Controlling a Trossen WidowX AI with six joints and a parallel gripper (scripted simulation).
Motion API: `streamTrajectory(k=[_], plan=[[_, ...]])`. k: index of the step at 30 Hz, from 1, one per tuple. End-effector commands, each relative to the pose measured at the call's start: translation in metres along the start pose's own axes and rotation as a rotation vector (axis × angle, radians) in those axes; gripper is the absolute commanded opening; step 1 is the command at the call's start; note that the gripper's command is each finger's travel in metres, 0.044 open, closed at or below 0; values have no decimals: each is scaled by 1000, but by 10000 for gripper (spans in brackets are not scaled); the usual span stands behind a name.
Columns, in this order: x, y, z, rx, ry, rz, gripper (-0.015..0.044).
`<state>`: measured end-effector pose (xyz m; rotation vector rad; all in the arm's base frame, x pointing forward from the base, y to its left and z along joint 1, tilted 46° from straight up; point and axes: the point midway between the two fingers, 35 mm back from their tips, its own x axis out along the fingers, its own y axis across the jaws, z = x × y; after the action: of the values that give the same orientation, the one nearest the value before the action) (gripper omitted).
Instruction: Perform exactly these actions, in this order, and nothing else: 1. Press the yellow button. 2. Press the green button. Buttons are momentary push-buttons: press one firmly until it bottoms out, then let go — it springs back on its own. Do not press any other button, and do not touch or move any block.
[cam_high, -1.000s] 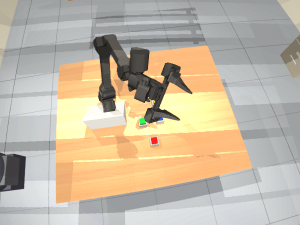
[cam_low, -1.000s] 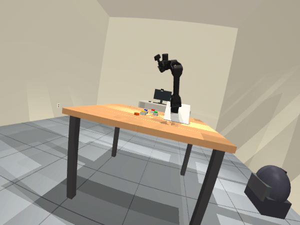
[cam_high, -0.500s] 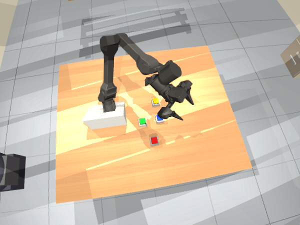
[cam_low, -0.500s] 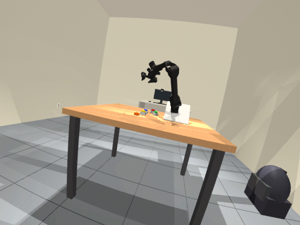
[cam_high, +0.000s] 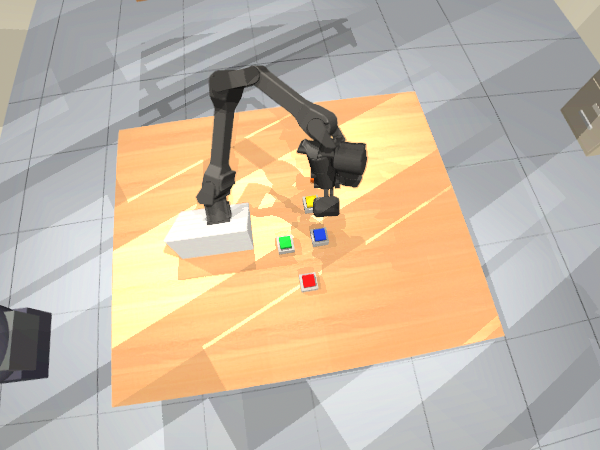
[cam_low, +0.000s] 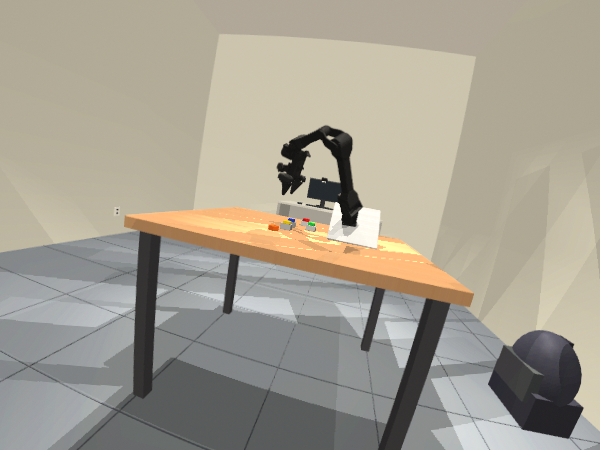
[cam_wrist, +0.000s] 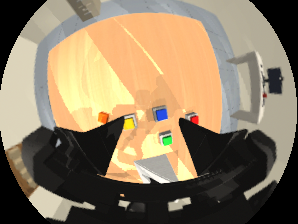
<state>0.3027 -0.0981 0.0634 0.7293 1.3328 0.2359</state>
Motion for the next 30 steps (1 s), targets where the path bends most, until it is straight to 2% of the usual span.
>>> streamTrajectory(k=[1,11,13,17,25,30], plan=[[11,53,-46,-207,216,149,400],[11,54,-47,-209,218,151,400],[22,55,-48,-209,218,150,348],[68,61,-60,-210,218,153,242],[71,62,-61,-210,218,153,32],[71,62,-61,-210,218,153,20]])
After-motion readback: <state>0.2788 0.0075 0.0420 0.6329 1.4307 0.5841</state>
